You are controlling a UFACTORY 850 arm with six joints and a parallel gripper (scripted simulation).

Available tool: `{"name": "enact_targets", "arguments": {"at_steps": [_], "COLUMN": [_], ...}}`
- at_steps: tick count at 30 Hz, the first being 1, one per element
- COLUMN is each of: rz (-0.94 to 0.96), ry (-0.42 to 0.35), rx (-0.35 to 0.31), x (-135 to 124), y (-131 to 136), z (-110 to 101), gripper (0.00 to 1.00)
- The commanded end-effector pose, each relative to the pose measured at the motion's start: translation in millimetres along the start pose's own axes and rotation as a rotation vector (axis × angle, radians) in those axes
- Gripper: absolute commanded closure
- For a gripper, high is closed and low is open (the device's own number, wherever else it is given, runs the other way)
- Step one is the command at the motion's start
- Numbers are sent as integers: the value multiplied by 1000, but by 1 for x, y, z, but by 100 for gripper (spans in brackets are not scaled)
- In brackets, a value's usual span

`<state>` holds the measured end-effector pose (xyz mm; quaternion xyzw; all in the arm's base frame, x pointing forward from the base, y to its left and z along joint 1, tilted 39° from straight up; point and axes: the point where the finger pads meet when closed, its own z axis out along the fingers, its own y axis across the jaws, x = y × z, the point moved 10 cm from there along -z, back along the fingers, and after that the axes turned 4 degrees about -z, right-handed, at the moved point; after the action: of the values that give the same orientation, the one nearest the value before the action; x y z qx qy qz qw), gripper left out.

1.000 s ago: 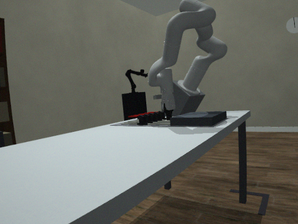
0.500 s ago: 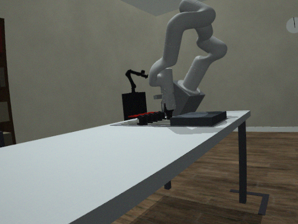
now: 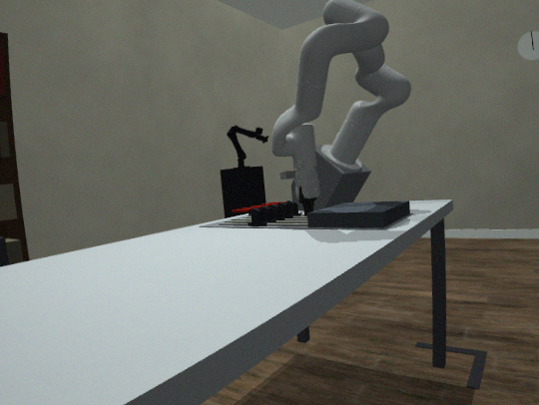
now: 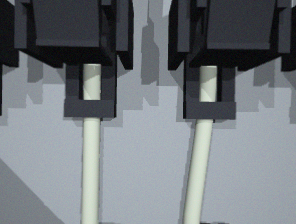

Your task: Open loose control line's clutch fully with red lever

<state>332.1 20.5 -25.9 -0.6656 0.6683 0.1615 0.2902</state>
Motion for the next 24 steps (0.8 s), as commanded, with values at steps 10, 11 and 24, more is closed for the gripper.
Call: {"name": "enact_targets", "arguments": {"at_steps": [10, 11, 24], "rz": [0, 0, 0], "ry": [0, 0, 0], "rx": [0, 0, 0], "x": [-1, -1, -1], "y": [11, 12, 14], "z": [0, 0, 0], "gripper": [100, 100, 100]}}
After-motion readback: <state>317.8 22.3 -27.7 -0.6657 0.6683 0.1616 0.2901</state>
